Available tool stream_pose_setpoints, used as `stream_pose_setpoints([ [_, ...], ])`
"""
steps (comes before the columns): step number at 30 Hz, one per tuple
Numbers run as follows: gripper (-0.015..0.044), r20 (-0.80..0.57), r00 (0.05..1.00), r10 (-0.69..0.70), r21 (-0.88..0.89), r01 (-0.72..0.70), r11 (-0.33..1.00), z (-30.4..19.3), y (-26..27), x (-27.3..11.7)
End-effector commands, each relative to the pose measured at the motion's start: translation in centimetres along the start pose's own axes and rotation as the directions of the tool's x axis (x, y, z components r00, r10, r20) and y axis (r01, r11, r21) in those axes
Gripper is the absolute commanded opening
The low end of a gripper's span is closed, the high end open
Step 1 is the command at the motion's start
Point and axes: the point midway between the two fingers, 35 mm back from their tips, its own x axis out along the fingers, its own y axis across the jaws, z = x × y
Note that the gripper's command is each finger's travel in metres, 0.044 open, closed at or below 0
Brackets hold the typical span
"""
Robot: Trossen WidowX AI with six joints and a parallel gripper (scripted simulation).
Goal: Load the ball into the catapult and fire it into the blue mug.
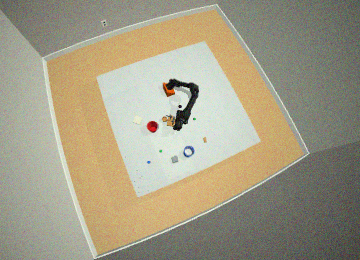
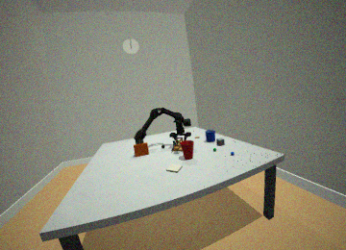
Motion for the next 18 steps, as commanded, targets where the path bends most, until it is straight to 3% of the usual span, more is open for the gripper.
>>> stream_pose_setpoints([
  [1, 0.0394, 0.000, 1.000, -0.003, -0.002, 0.003, 1.000, 0.0, -0.2, -0.9],
  [3, 0.0440, -0.003, 1.000, -0.004, -0.001, 0.004, 1.000, 0.0, -0.4, -3.5],
  [8, 0.0440, -0.004, 1.000, -0.001, 0.001, 0.001, 1.000, -0.1, 0.1, -9.7],
  [18, 0.0440, 0.005, 1.000, -0.015, 0.009, 0.015, 1.000, -0.2, 0.2, -9.4],
])
